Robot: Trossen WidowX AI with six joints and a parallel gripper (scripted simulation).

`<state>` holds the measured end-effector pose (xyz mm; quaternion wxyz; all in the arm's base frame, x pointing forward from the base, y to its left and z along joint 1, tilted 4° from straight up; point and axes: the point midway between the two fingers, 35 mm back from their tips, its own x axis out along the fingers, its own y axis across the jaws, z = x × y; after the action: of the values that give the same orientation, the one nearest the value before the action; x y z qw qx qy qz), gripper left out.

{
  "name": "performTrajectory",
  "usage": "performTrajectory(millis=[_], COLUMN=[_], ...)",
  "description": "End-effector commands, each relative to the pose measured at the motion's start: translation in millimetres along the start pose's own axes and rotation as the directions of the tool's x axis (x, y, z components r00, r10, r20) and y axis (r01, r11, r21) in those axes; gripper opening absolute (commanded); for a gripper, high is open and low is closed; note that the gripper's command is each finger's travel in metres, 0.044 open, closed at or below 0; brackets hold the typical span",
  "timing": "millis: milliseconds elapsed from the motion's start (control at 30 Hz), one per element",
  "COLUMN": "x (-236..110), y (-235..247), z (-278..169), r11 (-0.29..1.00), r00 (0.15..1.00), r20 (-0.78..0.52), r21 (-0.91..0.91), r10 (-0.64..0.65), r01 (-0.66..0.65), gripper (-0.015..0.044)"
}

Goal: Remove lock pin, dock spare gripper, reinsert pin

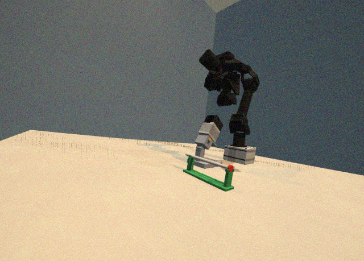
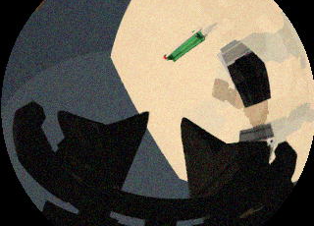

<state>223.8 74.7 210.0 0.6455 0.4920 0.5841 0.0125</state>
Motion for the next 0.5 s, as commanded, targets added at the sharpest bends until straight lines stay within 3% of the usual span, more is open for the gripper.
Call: performTrajectory(millis=[0, 100, 200, 333, 467], x=[15.2, 30.2, 49.0, 76.7, 97.0], y=[14.2, 25.2, 36.2, 49.7, 58.2], z=[27.1, 44.5, 60.4, 80.4, 94.0], r11=[0.898, 0.700, 0.420, -0.003, -0.280], r00=[0.980, 0.942, 0.887, 0.791, 0.711], r20=[0.027, 0.059, 0.105, 0.190, 0.263], r21=[-0.396, -0.655, -0.852, -0.973, -0.955], r10=[-0.199, -0.330, -0.450, -0.582, -0.652], r01=[0.193, 0.286, 0.314, 0.232, 0.097], gripper=[0.0180, 0.0180, 0.0180, 0.0180, 0.0180])
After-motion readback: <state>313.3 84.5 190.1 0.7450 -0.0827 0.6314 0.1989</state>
